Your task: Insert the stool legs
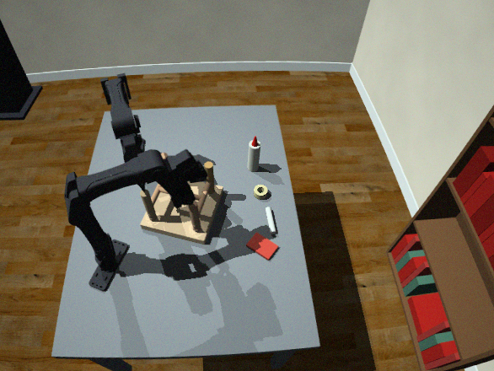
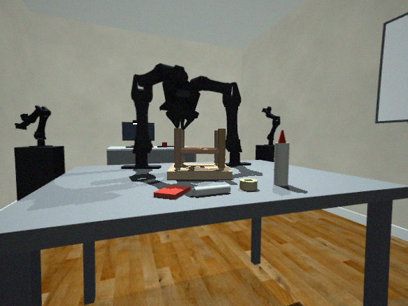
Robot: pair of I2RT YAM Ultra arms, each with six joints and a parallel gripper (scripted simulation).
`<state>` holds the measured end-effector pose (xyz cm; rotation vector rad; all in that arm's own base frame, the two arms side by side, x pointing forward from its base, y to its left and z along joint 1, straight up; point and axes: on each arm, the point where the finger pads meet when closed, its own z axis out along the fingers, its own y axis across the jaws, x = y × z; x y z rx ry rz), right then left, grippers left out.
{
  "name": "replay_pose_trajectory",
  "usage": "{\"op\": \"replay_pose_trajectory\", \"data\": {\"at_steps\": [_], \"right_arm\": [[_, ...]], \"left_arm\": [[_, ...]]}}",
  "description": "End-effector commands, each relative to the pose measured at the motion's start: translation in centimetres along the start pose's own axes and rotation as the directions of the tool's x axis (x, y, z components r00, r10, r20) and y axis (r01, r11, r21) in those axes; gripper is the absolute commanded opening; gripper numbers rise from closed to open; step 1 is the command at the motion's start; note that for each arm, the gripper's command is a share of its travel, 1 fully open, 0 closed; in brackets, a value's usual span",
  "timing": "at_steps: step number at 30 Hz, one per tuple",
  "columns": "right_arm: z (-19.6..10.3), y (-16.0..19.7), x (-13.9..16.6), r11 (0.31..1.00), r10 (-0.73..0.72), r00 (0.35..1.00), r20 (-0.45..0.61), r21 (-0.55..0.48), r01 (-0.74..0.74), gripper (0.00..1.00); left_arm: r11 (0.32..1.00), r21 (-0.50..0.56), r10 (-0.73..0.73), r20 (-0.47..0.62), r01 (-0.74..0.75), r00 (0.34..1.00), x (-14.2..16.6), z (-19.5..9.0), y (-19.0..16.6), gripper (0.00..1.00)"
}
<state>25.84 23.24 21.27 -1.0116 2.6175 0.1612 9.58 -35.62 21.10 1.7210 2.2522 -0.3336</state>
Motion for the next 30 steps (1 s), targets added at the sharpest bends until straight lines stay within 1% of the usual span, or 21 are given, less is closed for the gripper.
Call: {"op": "replay_pose_trajectory", "data": {"at_steps": [1, 7, 11, 14, 15, 17, 18, 19, 30], "right_arm": [[2.9, 0.2, 4.1, 1.0, -0.003, 0.981, -0.192, -0.01, 0.001, 0.0], [3.7, 0.3, 5.6, 1.0, -0.003, 0.965, -0.26, -0.01, 0.0, 0.0], [4.4, 0.4, 6.5, 1.0, -0.003, 0.957, -0.291, -0.008, 0.0, 0.0], [5.0, 0.5, 7.4, 1.0, -0.004, 0.953, -0.302, -0.007, 0.002, 0.0], [-0.8, -0.6, -0.2, 1.0, 0.007, 1.0, 0.026, 0.029, -0.008, 0.0], [-0.8, -0.6, -0.2, 1.0, 0.007, 1.0, 0.026, 0.029, -0.008, 0.0], [0.0, -0.5, 0.0, 1.0, 0.003, 1.0, -0.006, 0.024, -0.003, 0.0], [1.5, -0.4, 1.6, 1.0, 0.001, 0.997, -0.077, 0.024, 0.001, 0.0], [2.9, -0.2, 4.1, 1.0, -0.001, 0.982, -0.19, 0.014, 0.004, 0.0]], "left_arm": [[1.0, -0.009, -0.002, -0.201, 0.001, 0.98, 4.4, 3.0, 0.2, 0.0], [1.0, -0.011, -0.003, -0.273, 0.0, 0.962, 6.2, 3.7, 0.3, 0.0], [1.0, -0.007, -0.002, -0.275, 0.0, 0.962, 7.4, 4.3, 0.4, 0.0], [1.0, -0.001, 0.0, -0.257, 0.0, 0.966, 7.9, 4.3, 0.4, 0.0], [1.0, 0.025, 0.011, 0.05, -0.012, 0.999, -0.6, 0.2, -0.6, 0.0], [1.0, 0.025, 0.011, 0.05, -0.012, 0.999, -0.6, 0.2, -0.6, 0.0], [1.0, 0.02, 0.005, 0.039, -0.006, 0.999, -0.7, 0.4, -0.4, 0.0], [1.0, 0.019, 0.003, -0.023, -0.003, 1.0, 0.8, 1.8, -0.3, 0.0], [1.0, 0.011, 0.002, -0.16, 0.0, 0.987, 3.9, 3.4, -0.1, 0.0]]}}
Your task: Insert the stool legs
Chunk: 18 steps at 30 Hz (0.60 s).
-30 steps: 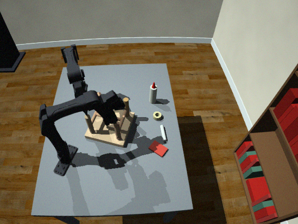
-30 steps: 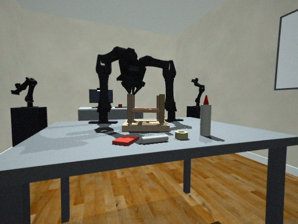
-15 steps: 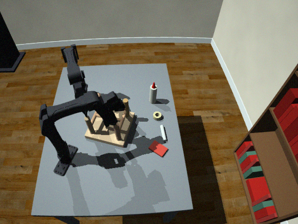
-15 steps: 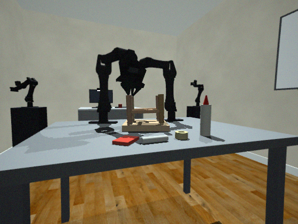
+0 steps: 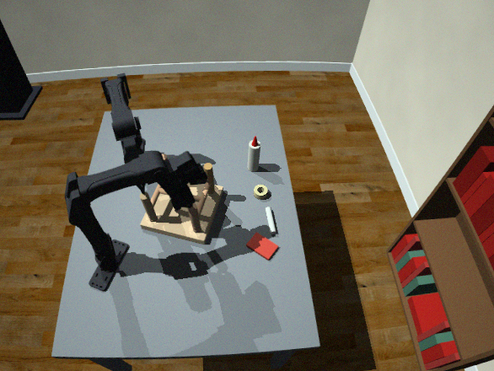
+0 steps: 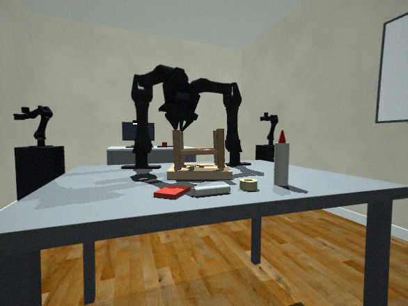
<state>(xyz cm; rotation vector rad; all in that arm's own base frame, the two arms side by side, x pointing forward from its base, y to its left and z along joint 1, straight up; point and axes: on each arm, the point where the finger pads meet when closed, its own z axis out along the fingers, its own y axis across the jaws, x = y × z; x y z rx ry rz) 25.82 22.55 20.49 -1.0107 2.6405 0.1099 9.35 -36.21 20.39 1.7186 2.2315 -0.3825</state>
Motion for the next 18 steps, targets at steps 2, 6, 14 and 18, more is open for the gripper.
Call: {"op": "replay_pose_trajectory", "data": {"at_steps": [2, 6, 14, 18], "right_arm": [[2.7, 0.4, 3.8, 1.0, -0.008, 0.983, -0.183, -0.015, 0.005, 0.0], [2.9, 0.4, 4.3, 1.0, -0.009, 0.98, -0.201, -0.016, 0.006, 0.0], [3.7, 0.5, 6.2, 1.0, -0.012, 0.962, -0.274, -0.02, 0.007, 0.0], [4.0, 0.6, 7.1, 1.0, -0.012, 0.962, -0.274, -0.019, 0.007, 0.0]], "left_arm": [[1.0, -0.012, -0.006, -0.215, 0.004, 0.977, 4.7, 2.7, 0.3, 0.0], [1.0, -0.013, -0.007, -0.239, 0.004, 0.971, 5.3, 2.9, 0.3, 0.0], [1.0, -0.013, -0.008, -0.274, 0.005, 0.962, 7.6, 3.6, 0.4, 0.0], [1.0, -0.011, -0.007, -0.252, 0.004, 0.968, 8.3, 3.3, 0.4, 0.0]]}}
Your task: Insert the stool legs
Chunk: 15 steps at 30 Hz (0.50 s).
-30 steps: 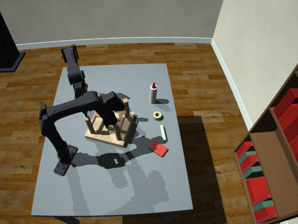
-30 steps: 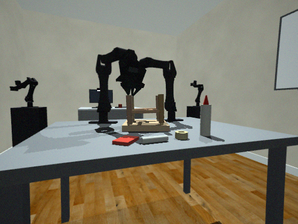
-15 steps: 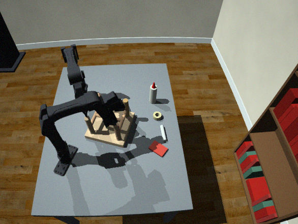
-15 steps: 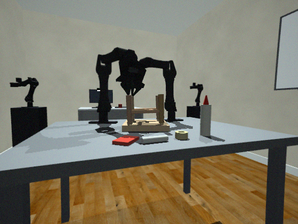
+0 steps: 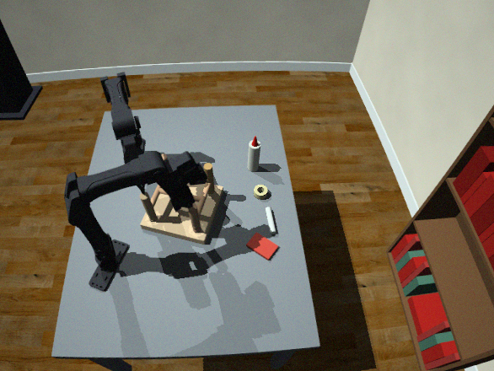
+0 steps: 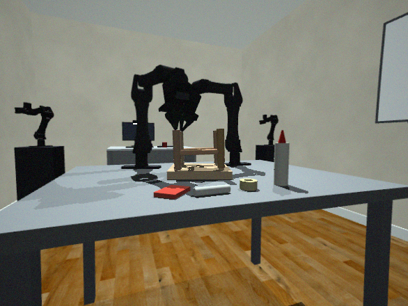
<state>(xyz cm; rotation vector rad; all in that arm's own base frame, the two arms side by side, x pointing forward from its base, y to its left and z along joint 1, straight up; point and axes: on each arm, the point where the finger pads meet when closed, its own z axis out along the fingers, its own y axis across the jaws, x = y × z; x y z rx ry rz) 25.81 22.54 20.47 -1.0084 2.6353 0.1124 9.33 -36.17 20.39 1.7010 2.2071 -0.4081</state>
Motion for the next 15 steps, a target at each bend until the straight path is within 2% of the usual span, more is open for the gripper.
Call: {"op": "replay_pose_trajectory", "data": {"at_steps": [1, 15], "right_arm": [[3.99, 0.6, 7.41, 1.0, -0.012, 0.961, -0.276, -0.019, 0.007, 0.0], [3.63, 0.63, 8.3, 1.0, -0.004, 0.989, -0.15, -0.012, 0.002, 0.0]], "left_arm": [[1.0, -0.011, -0.008, -0.276, 0.005, 0.961, 8.3, 3.14, 0.37, 0.0], [1.0, -0.008, -0.003, -0.174, 0.002, 0.985, 8.72, 2.67, 0.37, 0.0]]}}
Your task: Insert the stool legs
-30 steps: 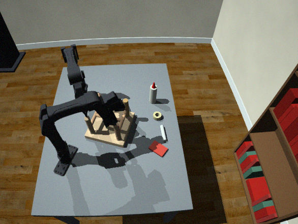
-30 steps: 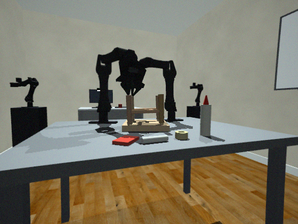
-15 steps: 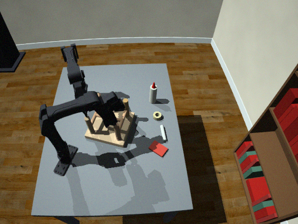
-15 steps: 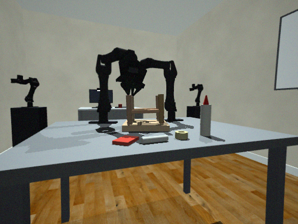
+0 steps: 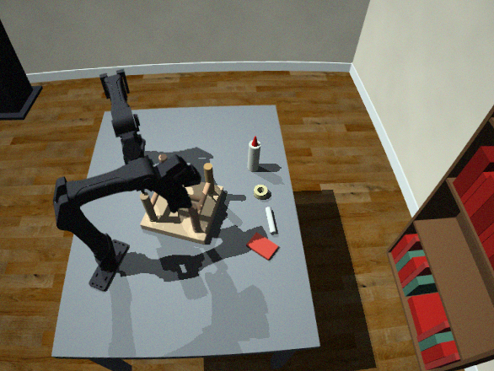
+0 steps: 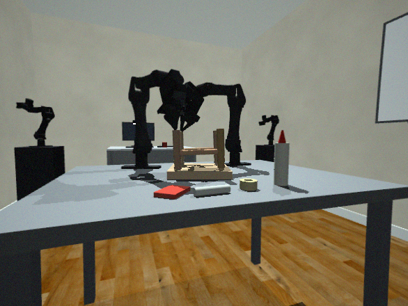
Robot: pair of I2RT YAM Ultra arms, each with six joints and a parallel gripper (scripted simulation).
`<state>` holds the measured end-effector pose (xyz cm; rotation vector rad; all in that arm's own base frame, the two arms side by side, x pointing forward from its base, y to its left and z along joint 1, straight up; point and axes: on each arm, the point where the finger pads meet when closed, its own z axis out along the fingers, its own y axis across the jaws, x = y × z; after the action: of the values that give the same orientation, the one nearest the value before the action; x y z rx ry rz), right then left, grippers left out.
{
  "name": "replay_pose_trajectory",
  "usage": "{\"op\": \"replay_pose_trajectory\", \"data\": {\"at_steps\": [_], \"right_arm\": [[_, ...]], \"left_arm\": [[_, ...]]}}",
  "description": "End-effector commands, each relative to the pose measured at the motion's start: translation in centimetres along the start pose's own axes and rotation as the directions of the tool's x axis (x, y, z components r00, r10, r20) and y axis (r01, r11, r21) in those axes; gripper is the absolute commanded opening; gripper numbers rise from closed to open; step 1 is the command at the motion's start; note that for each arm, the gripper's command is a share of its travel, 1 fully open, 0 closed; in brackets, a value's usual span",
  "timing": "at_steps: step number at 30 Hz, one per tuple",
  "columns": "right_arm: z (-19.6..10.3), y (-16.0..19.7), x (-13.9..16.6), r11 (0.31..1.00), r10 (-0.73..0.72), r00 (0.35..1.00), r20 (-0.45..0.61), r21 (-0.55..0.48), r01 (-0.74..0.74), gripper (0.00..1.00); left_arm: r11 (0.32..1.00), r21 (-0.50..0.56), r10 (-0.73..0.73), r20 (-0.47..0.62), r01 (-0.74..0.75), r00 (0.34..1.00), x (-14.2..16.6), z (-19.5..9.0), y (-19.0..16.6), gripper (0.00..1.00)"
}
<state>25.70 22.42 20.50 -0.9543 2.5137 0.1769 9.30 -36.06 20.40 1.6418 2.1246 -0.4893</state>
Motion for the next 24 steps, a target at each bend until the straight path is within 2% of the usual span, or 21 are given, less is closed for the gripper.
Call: {"op": "replay_pose_trajectory", "data": {"at_steps": [1, 6, 7, 9, 11, 12, 13, 24], "right_arm": [[2.5, 0.6, 8.6, 1.0, -0.011, 0.961, -0.276, -0.013, 0.008, 0.0], [2.4, 0.6, 8.7, 1.0, -0.008, 0.971, -0.237, -0.012, 0.005, 0.0], [-0.9, -0.4, -0.9, 1.0, 0.014, 0.997, 0.078, 0.004, -0.015, 0.0], [-0.1, -0.2, -0.7, 1.0, 0.01, 0.999, 0.045, 0.003, -0.01, 0.0], [-1.1, -0.3, -1.0, 1.0, 0.011, 0.997, 0.075, 0.003, -0.011, 0.0], [-1.0, -0.3, -0.9, 1.0, 0.011, 0.997, 0.073, 0.003, -0.011, 0.0], [1.0, 0.1, 1.2, 1.0, 0.002, 1.0, -0.011, -0.002, -0.002, 0.0], [2.3, 0.2, 4.2, 1.0, -0.003, 0.991, -0.132, -0.01, 0.001, 0.0]], "left_arm": [[1.0, -0.009, -0.007, -0.275, 0.005, 0.962, 8.9, 1.7, 0.3, 0.0], [1.0, -0.009, -0.006, -0.256, 0.004, 0.967, 9.2, 1.9, 0.4, 0.0], [1.0, -0.005, 0.006, 0.021, -0.006, 1.0, 0.3, -0.6, -0.1, 0.0], [1.0, -0.004, 0.006, 0.012, -0.006, 1.0, 0.0, 0.1, 0.0, 0.0], [1.0, -0.004, 0.007, 0.026, -0.007, 1.0, -0.2, -0.2, -0.1, 0.0], [1.0, -0.003, -0.001, -0.052, 0.001, 0.999, 2.2, 0.8, 0.1, 0.0], [1.0, -0.006, -0.001, -0.066, 0.001, 0.998, 2.5, 1.0, 0.1, 0.0], [1.0, -0.012, -0.005, -0.198, 0.003, 0.98, 5.9, 2.2, 0.3, 0.0]]}}
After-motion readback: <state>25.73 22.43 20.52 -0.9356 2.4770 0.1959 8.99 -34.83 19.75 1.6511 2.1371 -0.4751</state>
